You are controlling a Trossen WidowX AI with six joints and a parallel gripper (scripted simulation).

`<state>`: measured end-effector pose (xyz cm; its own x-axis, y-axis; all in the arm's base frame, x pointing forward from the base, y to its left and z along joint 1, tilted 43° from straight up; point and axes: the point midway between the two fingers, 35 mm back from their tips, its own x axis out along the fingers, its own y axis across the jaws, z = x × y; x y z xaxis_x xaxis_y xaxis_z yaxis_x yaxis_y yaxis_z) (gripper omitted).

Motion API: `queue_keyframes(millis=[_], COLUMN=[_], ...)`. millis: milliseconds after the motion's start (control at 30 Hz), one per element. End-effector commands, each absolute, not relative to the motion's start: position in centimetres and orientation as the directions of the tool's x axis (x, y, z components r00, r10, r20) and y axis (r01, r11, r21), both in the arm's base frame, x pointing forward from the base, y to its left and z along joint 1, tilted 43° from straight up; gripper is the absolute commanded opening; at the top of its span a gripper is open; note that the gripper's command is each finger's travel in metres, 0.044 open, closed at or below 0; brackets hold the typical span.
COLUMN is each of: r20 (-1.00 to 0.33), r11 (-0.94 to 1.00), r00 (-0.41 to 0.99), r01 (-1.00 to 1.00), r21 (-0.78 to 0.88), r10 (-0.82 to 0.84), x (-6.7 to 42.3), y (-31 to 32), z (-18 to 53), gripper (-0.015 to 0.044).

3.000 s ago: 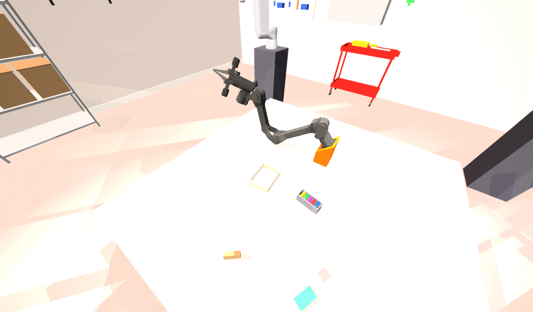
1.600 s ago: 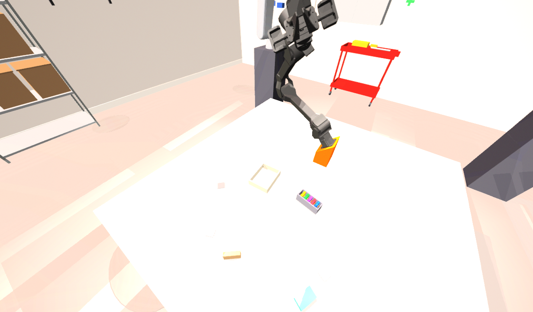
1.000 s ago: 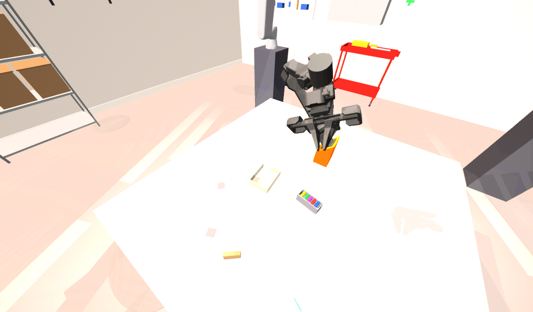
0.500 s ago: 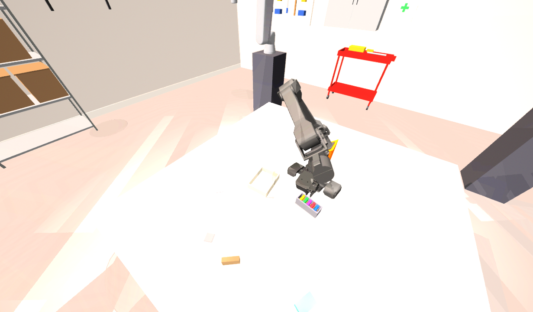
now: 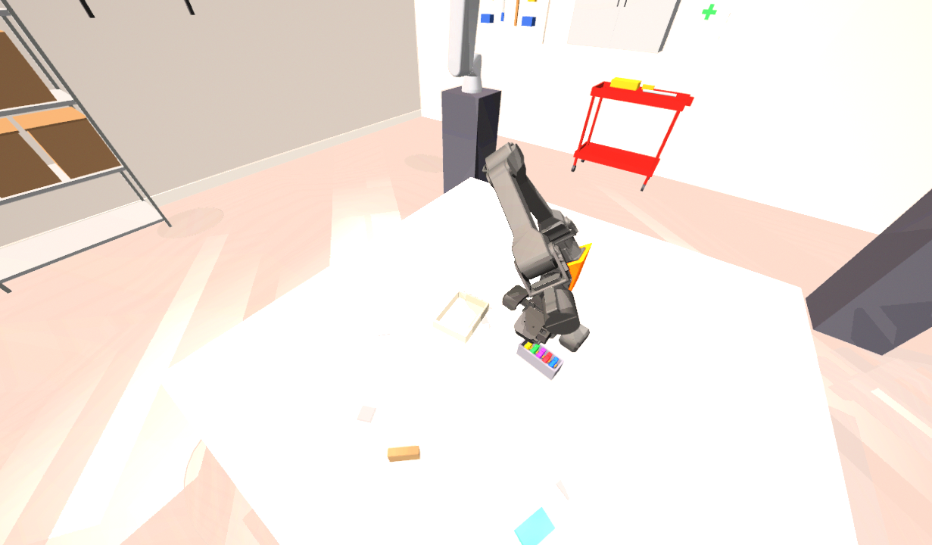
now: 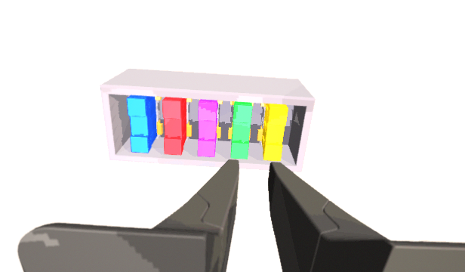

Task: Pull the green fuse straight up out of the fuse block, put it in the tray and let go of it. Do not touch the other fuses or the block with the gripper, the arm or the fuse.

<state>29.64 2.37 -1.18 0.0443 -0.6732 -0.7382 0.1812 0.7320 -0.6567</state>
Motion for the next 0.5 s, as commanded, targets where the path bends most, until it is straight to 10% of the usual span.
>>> queue_keyframes(millis=[0, 467], r20=[-0.735, -0.735], r11=[0.729, 0.729], r00=[0.045, 0.045], r01=[0.181, 0.181], r21=[-0.66, -0.661], r10=[-0.677, -0.677], x=[29.7, 29.9], y=[2.1, 1.4], z=[-1.5, -2.7], gripper=[0.0062, 0.0062])
